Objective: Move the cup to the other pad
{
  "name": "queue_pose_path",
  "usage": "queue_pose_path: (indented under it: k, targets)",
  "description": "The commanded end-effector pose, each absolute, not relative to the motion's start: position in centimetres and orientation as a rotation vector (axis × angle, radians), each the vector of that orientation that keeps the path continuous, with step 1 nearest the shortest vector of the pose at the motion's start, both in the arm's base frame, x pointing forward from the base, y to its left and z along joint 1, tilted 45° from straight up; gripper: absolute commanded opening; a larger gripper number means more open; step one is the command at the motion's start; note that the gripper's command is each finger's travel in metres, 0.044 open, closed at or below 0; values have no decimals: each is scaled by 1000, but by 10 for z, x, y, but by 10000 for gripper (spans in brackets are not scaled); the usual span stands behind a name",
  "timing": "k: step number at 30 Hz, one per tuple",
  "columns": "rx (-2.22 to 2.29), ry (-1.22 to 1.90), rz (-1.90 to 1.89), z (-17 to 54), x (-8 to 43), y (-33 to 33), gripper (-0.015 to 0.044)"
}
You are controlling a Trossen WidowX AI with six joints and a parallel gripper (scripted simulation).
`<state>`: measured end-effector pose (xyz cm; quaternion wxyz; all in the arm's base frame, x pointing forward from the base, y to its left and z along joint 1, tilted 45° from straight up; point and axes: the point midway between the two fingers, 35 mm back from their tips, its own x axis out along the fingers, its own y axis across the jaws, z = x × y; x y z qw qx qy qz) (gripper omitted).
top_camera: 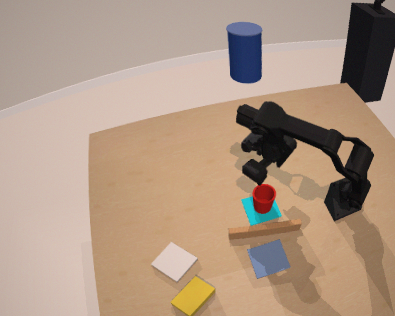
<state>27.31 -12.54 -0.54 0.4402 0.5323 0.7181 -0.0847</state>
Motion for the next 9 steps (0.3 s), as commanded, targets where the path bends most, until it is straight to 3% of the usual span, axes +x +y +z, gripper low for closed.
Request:
queue_pose_path:
  k: [1, 9]
  targets:
    - [1314, 1788, -206, 3, 274, -133, 440]
    - [1320, 1781, -210, 8, 275, -139, 440]
